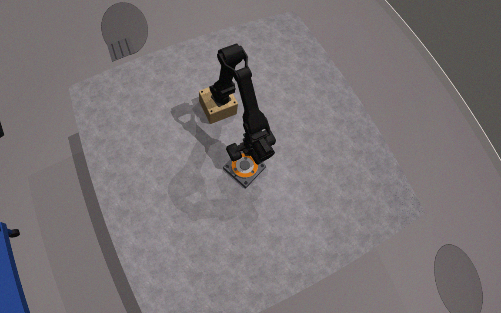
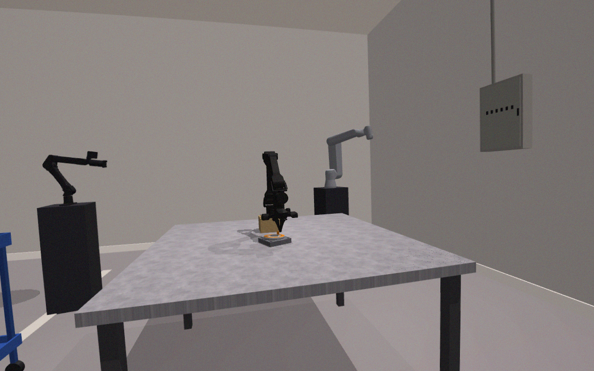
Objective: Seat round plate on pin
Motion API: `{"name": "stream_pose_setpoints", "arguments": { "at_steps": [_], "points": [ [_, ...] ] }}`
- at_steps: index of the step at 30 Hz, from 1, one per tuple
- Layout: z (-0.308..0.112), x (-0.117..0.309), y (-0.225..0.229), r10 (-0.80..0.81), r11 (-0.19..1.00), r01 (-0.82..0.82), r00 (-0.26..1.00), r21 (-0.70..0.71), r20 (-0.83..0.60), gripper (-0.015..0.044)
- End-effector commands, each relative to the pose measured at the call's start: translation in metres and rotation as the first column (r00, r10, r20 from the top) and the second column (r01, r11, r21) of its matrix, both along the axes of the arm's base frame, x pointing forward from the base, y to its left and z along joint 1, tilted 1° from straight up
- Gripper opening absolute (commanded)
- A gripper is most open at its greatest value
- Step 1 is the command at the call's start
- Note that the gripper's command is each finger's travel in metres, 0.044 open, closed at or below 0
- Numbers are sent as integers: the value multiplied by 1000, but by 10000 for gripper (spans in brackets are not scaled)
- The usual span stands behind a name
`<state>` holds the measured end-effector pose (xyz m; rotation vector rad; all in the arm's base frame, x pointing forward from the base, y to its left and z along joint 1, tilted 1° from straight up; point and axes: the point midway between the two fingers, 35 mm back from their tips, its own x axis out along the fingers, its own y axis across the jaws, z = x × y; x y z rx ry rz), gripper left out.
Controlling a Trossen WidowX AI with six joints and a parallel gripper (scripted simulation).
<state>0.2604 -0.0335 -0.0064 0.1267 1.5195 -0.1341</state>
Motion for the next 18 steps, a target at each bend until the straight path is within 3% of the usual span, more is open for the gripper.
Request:
{"name": "stream_pose_setpoints", "arguments": {
  "at_steps": [1,18],
  "points": [
    [-3,-9,-3,-3,1000,3,1000,-7,-24,0],
    [-3,-12,-6,-3,1000,3,1000,-7,-25,0]
  ]
}}
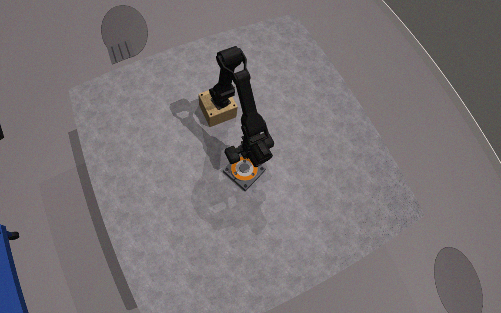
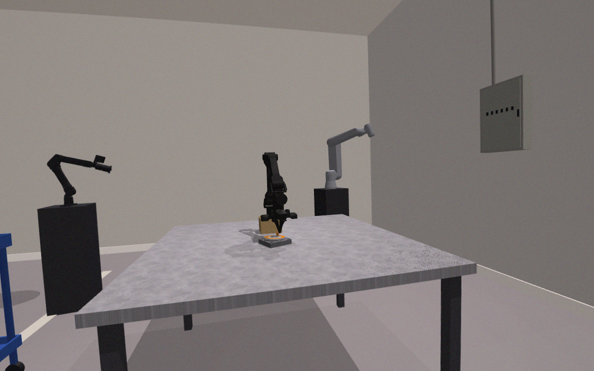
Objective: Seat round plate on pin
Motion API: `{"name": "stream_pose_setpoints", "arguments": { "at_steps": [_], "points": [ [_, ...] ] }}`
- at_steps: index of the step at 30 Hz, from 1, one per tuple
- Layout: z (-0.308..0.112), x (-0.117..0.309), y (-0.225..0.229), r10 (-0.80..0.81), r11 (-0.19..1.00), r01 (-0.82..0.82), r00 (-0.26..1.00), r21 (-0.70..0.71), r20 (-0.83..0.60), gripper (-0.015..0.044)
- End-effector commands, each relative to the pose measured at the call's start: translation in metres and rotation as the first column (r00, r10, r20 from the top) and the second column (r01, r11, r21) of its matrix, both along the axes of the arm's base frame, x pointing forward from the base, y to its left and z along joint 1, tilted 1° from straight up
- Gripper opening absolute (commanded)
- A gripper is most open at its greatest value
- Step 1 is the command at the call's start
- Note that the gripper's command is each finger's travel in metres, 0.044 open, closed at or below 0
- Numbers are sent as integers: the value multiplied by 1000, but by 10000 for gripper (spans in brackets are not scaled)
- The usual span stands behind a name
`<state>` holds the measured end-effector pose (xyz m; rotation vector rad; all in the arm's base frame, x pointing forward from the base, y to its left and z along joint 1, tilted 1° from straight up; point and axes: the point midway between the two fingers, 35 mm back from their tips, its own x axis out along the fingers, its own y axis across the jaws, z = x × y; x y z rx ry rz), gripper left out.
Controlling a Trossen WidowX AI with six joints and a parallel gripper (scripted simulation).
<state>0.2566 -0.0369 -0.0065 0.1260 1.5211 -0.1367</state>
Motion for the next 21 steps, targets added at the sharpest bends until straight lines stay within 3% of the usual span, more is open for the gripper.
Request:
{"name": "stream_pose_setpoints", "arguments": {
  "at_steps": [1,21],
  "points": [
    [-3,-9,-2,-2,1000,2,1000,-5,-23,0],
    [-3,-12,-6,-2,1000,2,1000,-6,-23,0]
  ]
}}
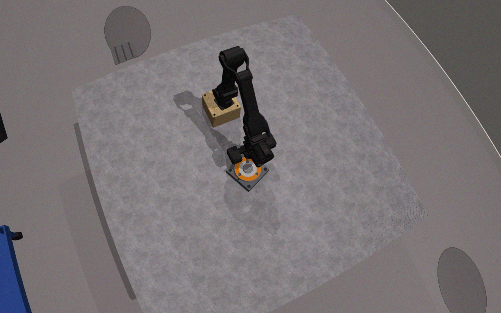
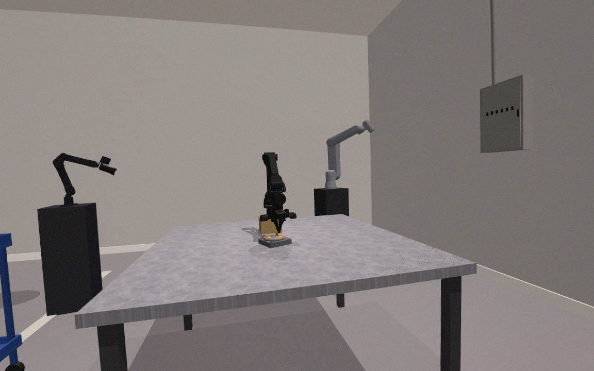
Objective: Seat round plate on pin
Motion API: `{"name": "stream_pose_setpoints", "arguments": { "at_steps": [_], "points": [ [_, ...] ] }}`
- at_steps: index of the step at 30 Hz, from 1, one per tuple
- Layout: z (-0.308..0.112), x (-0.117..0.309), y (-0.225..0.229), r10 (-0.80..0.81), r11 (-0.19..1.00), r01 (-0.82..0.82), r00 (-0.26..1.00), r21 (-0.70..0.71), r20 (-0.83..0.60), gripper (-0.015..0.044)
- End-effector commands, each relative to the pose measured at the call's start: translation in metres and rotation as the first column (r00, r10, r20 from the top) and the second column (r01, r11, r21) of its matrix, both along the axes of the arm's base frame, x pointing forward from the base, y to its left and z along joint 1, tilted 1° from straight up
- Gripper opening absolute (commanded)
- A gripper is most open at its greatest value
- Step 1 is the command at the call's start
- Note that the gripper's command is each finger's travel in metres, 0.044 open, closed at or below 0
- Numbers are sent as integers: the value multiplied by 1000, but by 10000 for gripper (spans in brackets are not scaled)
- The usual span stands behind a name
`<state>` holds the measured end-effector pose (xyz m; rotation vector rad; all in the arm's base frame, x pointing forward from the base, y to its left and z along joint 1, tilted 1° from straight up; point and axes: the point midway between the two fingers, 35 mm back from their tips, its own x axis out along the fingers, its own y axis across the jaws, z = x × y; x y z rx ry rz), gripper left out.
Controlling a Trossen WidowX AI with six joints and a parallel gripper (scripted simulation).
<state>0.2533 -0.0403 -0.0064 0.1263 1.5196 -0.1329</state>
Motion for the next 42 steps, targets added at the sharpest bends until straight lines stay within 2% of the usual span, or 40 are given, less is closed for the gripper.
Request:
{"name": "stream_pose_setpoints", "arguments": {
  "at_steps": [1,42],
  "points": [
    [-3,-9,-3,-4,1000,4,1000,-8,-25,0],
    [-4,-14,-12,-4,1000,4,1000,-9,-25,0]
  ]
}}
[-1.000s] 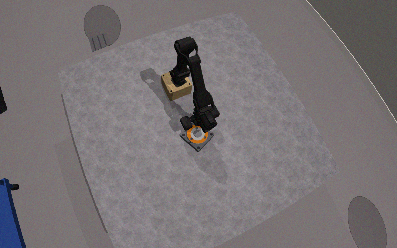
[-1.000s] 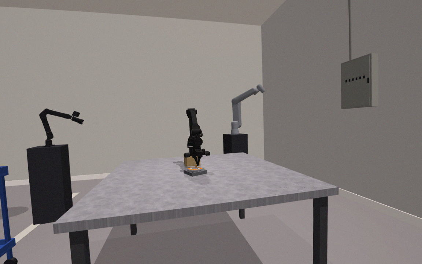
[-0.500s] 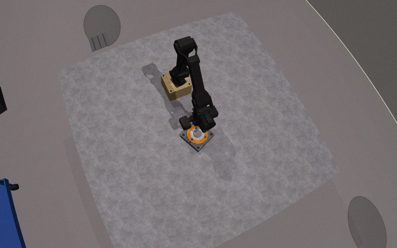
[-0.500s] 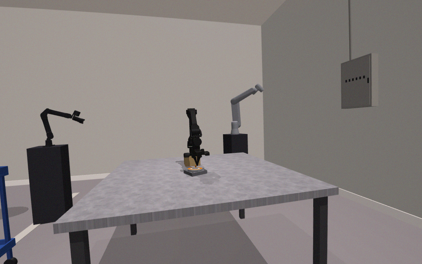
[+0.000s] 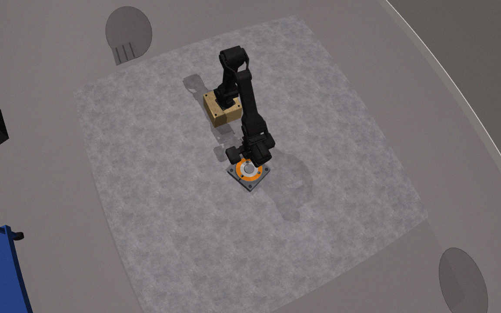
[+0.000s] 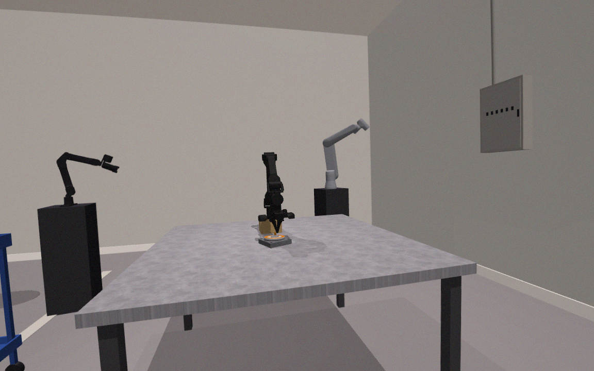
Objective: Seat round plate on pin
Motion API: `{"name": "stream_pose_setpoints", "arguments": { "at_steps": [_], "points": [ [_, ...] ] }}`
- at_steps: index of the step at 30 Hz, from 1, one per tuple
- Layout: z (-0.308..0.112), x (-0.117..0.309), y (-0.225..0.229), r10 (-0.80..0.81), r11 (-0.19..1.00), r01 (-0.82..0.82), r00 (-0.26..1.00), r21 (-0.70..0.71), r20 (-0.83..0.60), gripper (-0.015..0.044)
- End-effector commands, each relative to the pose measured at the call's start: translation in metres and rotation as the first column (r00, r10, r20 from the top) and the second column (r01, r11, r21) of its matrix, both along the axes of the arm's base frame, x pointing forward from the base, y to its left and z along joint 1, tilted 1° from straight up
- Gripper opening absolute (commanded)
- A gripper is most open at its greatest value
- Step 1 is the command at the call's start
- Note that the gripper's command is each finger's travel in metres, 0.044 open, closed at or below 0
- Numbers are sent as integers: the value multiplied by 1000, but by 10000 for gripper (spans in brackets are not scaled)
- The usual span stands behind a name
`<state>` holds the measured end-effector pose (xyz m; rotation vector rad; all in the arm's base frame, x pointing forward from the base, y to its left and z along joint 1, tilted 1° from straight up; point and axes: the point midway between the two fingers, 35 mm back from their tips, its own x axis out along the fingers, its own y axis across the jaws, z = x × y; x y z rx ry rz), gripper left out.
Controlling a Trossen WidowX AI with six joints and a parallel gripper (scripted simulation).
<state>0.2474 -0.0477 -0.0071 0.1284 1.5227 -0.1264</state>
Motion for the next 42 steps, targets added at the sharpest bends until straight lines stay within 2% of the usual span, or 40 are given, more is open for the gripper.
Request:
{"name": "stream_pose_setpoints", "arguments": {
  "at_steps": [1,42],
  "points": [
    [-3,-8,-4,-7,1000,7,1000,-15,-23,0],
    [-3,-10,-16,-7,1000,7,1000,-16,-23,0]
  ]
}}
